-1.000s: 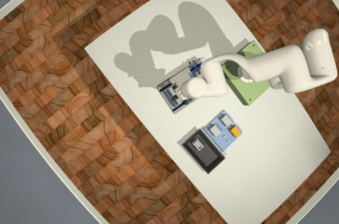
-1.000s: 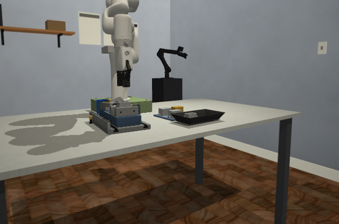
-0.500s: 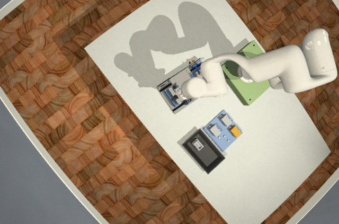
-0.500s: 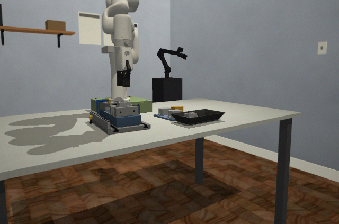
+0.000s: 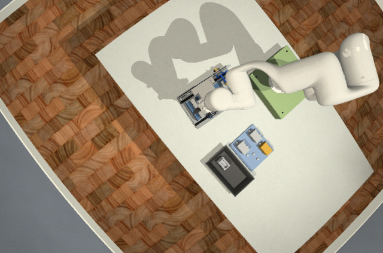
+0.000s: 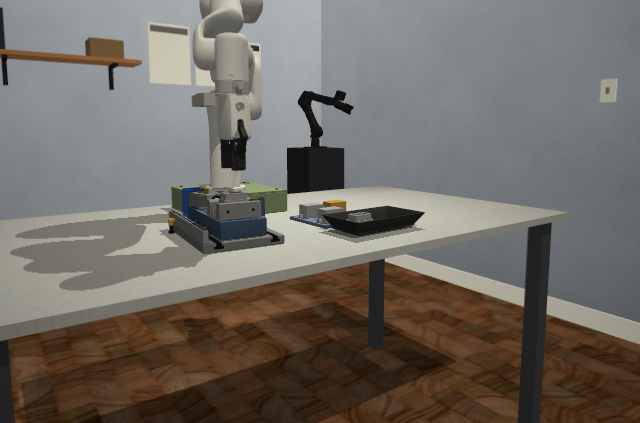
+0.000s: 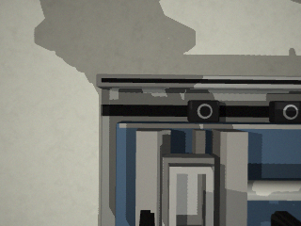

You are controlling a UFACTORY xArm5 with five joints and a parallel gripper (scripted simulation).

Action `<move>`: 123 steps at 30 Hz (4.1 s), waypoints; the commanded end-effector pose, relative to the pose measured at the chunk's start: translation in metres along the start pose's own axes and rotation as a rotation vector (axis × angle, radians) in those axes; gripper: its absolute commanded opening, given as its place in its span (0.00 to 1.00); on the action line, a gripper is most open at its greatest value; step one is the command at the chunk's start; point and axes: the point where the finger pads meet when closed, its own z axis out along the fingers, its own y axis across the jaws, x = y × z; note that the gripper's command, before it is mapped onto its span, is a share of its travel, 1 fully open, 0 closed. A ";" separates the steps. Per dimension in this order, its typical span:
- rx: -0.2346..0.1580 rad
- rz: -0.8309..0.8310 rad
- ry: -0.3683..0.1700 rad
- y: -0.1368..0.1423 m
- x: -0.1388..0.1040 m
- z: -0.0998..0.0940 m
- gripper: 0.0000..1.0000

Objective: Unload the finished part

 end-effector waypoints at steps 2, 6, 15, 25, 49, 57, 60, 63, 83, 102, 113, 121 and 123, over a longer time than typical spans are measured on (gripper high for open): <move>0.006 0.000 0.002 -0.002 0.001 0.003 0.69; 0.006 0.000 0.002 -0.002 0.001 0.011 0.69; 0.006 0.000 0.002 -0.002 0.000 0.026 0.69; 0.006 0.000 0.002 -0.002 0.000 0.040 0.69; 0.006 0.000 0.002 -0.003 0.000 0.048 0.69; 0.006 0.000 0.002 -0.003 0.000 0.048 0.69; 0.006 0.000 0.002 -0.003 0.000 0.048 0.69; 0.006 0.000 0.002 -0.003 0.000 0.048 0.69; 0.006 0.000 0.002 -0.003 0.000 0.048 0.69; 0.006 0.000 0.002 -0.003 0.000 0.048 0.69; 0.006 0.000 0.002 -0.003 0.000 0.048 0.69; 0.006 0.000 0.002 -0.003 0.000 0.048 0.69; 0.006 0.000 0.002 -0.003 0.000 0.048 0.69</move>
